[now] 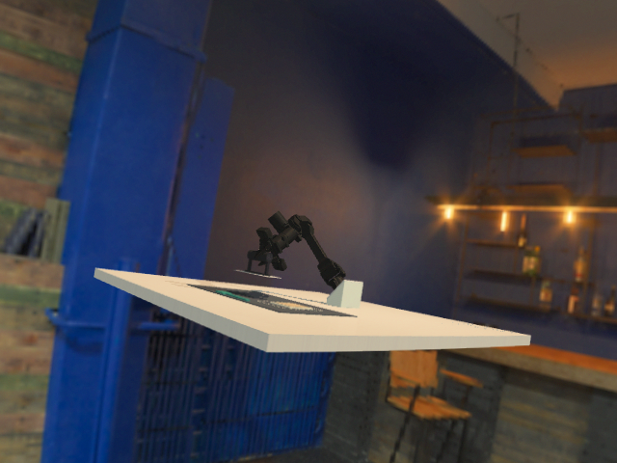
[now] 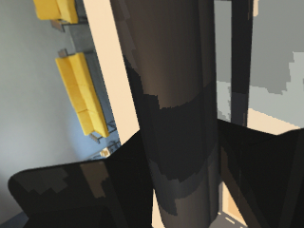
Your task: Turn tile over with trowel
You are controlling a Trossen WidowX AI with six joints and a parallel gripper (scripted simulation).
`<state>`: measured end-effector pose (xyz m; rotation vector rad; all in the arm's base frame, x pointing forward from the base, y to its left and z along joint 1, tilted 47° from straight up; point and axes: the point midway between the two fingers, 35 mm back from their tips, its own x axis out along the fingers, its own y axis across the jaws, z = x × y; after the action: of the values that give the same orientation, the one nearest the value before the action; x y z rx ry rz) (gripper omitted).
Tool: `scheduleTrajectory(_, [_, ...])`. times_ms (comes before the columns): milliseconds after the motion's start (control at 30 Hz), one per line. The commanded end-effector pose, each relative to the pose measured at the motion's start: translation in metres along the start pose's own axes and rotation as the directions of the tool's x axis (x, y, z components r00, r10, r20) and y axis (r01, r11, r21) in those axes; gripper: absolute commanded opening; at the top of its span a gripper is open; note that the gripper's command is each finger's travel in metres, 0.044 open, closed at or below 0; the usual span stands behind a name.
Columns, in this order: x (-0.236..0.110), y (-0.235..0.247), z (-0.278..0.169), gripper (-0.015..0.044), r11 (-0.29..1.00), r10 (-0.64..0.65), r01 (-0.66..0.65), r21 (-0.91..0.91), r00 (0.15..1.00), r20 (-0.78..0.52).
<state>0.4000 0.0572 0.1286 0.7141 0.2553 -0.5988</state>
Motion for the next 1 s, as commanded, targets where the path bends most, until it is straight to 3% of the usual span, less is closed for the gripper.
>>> scheduleTrajectory(0, [0.003,0.002,0.005,0.0000,1.000,-0.007,0.007,-0.025,1.000,-0.006])
scheduleTrajectory(433, [0.030,-0.006,0.050,0.0000,0.972,-0.121,0.109,-0.207,0.991,-0.048])
scheduleTrajectory(967, [0.045,-0.022,0.085,0.0000,0.887,-0.236,0.139,-0.439,0.956,-0.173])
